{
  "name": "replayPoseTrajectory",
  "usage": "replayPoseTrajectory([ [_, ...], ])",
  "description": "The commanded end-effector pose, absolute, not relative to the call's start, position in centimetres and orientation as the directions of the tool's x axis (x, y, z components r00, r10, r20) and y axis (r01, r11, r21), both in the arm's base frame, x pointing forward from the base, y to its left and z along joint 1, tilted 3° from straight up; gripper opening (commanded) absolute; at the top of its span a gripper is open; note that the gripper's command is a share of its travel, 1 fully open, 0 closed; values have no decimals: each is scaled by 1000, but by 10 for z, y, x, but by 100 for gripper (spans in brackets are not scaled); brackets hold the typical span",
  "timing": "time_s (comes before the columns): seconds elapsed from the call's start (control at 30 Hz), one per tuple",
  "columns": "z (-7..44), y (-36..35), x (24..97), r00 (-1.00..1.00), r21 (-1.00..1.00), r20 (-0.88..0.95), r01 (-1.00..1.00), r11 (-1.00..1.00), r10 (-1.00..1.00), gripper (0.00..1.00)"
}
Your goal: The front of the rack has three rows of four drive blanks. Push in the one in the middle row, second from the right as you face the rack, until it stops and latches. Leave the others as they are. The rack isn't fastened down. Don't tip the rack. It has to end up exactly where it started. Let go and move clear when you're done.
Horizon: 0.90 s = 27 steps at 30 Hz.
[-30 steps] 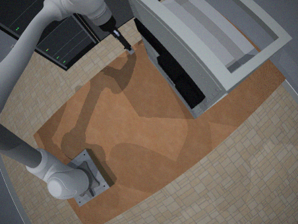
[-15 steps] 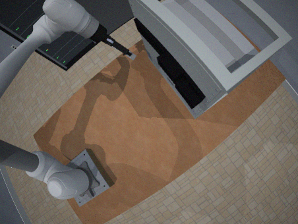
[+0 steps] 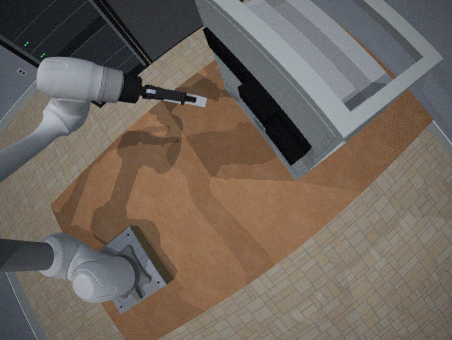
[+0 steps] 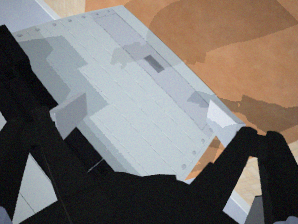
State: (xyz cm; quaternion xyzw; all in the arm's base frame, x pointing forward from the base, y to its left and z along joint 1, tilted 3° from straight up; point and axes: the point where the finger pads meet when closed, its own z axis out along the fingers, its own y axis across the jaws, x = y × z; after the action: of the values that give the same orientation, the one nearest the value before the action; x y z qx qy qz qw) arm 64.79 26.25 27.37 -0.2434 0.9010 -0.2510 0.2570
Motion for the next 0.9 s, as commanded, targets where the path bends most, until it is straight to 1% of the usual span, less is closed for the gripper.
replayPoseTrajectory([
  [0.0, 283, 231, 635, -657, -676, -363, -302, 672, -661, 100],
  [0.1, 289, 210, 625, -590, -738, -356, -298, 605, -725, 100],
  [0.17, 289, 210, 625, -590, -738, -356, -298, 605, -725, 100],
  [0.5, 312, 138, 596, -366, -899, -284, -221, 379, -886, 100],
  [0.67, 321, 111, 584, -272, -943, -232, -173, 285, -934, 100],
  [0.73, 321, 111, 584, -272, -943, -232, -173, 285, -934, 100],
  [0.87, 325, 95, 574, -209, -965, -191, -138, 223, -959, 100],
])
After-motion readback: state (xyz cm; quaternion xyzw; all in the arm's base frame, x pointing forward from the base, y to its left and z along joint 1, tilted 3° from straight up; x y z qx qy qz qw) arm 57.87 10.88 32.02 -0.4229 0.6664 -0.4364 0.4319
